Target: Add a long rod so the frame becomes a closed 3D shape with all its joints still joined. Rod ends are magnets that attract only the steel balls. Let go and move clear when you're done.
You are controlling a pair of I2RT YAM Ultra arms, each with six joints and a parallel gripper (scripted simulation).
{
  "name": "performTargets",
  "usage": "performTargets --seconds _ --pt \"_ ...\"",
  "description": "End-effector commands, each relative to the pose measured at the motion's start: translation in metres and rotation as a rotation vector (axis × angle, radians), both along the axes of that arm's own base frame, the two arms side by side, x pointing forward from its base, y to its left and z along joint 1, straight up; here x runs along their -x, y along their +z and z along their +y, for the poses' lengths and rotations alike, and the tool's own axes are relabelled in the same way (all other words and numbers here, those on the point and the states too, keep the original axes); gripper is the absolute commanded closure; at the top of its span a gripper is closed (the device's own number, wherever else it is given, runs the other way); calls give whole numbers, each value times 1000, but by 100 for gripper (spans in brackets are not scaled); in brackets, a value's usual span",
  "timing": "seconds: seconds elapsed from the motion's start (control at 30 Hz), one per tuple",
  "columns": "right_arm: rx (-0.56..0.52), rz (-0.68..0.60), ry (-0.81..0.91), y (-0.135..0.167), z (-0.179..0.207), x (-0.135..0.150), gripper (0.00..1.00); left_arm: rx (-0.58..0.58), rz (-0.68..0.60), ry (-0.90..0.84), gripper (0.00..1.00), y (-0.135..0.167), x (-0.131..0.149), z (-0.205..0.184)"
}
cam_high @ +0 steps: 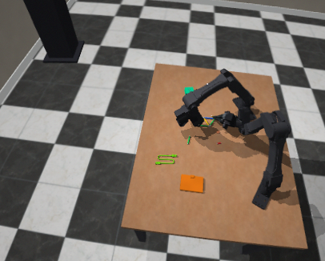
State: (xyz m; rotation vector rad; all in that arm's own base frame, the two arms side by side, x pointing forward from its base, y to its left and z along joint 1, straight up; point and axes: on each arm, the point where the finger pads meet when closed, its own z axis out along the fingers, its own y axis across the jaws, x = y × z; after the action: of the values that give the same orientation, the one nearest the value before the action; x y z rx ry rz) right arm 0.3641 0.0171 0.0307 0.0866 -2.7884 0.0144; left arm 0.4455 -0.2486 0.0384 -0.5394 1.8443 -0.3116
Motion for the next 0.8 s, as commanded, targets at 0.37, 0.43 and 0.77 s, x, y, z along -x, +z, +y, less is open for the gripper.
performTargets --seconds 0.37,0.43,0.77 --pt "1 -26 5 -7 0 1 59 13 -17 0 100 8 -3 -5" --pt "1 -26 5 -9 0 2 59 13 -17 0 100 8 -3 -5" --pt "1 -25 5 -14 0 4 59 13 -17 0 100 8 -3 -5"
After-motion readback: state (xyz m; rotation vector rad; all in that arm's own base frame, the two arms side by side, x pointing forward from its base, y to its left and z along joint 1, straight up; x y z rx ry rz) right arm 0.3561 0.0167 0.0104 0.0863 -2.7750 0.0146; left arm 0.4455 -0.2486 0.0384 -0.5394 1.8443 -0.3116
